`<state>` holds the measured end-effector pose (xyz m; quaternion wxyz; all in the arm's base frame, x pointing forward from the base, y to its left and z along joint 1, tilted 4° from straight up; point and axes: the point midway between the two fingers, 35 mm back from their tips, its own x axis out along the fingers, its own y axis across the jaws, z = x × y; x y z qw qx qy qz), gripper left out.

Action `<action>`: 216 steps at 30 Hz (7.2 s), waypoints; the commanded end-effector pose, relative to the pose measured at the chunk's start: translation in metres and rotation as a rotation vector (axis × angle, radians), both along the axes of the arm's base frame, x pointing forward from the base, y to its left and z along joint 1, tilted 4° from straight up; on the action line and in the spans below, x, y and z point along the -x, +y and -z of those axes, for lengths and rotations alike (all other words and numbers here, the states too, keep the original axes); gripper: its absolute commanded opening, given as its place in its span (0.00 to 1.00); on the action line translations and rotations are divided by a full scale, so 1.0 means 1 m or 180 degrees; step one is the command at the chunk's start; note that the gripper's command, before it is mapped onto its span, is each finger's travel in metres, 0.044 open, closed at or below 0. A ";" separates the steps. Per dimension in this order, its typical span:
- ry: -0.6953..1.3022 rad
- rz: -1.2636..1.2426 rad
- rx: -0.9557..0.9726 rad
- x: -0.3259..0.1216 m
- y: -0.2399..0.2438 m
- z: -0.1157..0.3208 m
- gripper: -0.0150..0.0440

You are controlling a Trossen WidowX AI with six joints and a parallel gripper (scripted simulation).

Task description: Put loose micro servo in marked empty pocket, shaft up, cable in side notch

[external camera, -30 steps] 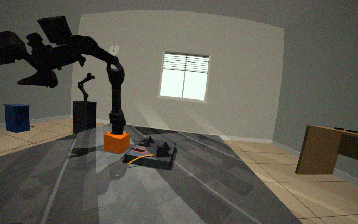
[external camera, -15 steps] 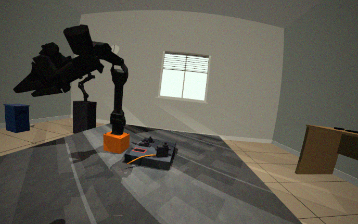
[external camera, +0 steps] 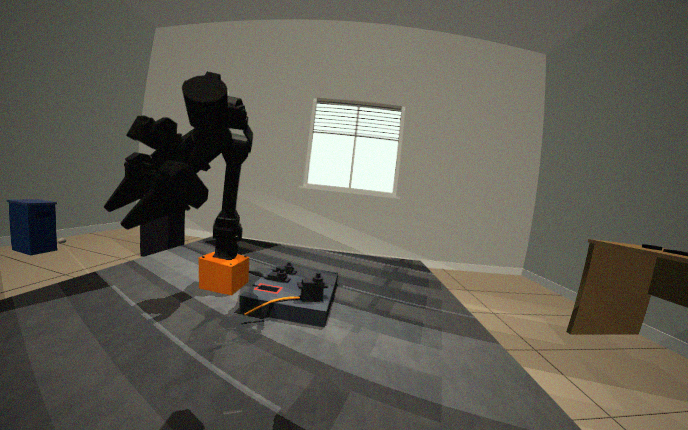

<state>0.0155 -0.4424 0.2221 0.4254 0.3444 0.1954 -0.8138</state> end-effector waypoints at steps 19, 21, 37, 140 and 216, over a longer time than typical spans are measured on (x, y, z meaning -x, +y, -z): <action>0.0422 -0.2118 -0.0961 -0.119 0.053 0.045 1.00; 0.0466 -0.2317 -0.1038 -0.129 0.059 0.049 1.00; 0.0821 -0.3931 -0.1574 -0.195 0.121 0.077 1.00; 0.1465 -0.7160 -0.2226 -0.243 0.296 0.139 0.25; 0.0787 -0.5967 -0.2390 -0.142 0.339 0.169 0.25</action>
